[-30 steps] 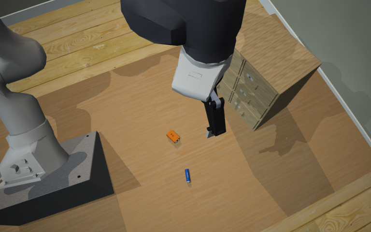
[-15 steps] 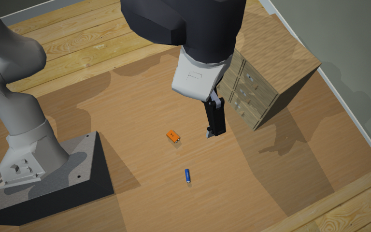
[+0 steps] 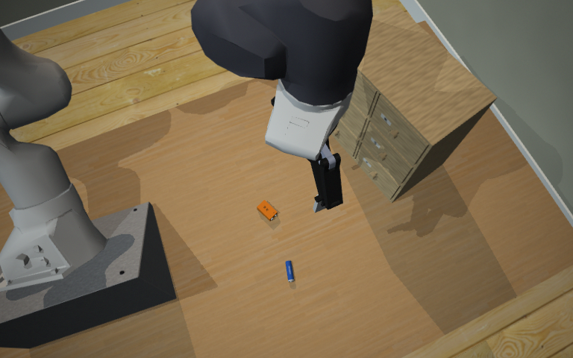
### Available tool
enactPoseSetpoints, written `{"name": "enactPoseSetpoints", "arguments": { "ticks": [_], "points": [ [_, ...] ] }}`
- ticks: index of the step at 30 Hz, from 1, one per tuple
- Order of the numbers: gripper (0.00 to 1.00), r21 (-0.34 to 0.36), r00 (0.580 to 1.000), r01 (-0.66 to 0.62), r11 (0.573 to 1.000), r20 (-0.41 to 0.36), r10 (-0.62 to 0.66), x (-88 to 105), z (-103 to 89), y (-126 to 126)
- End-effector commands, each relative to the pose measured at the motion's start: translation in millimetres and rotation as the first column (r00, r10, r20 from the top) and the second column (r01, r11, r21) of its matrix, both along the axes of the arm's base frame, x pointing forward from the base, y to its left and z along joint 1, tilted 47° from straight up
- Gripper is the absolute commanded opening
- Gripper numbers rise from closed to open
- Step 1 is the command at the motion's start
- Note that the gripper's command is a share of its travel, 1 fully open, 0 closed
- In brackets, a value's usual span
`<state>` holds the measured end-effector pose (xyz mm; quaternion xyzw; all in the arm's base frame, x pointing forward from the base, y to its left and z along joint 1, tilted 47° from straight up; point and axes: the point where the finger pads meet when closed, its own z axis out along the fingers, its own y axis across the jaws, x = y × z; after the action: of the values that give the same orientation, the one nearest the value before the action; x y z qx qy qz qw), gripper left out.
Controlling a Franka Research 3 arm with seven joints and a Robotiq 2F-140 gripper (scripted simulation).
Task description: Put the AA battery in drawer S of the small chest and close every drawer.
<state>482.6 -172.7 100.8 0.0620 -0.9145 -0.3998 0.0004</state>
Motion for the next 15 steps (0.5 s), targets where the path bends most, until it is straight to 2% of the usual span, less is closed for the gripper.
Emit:
{"name": "enactPoseSetpoints", "arguments": {
  "ticks": [1,5,7,11,15],
  "points": [
    [1.00,-0.007,0.998,-0.030,1.000,0.057,0.030,8.1,-9.4,21],
    [1.00,-0.007,0.993,-0.068,0.998,0.097,0.068,10.4,-23.0,54],
    [1.00,-0.007,0.993,-0.068,0.998,0.097,0.068,10.4,-23.0,54],
    [1.00,-0.009,0.986,-0.103,0.995,0.134,0.103,12.6,-35.5,85],
    [1.00,-0.011,0.980,-0.124,0.992,0.155,0.124,13.9,-42.8,103]
  ]
}}
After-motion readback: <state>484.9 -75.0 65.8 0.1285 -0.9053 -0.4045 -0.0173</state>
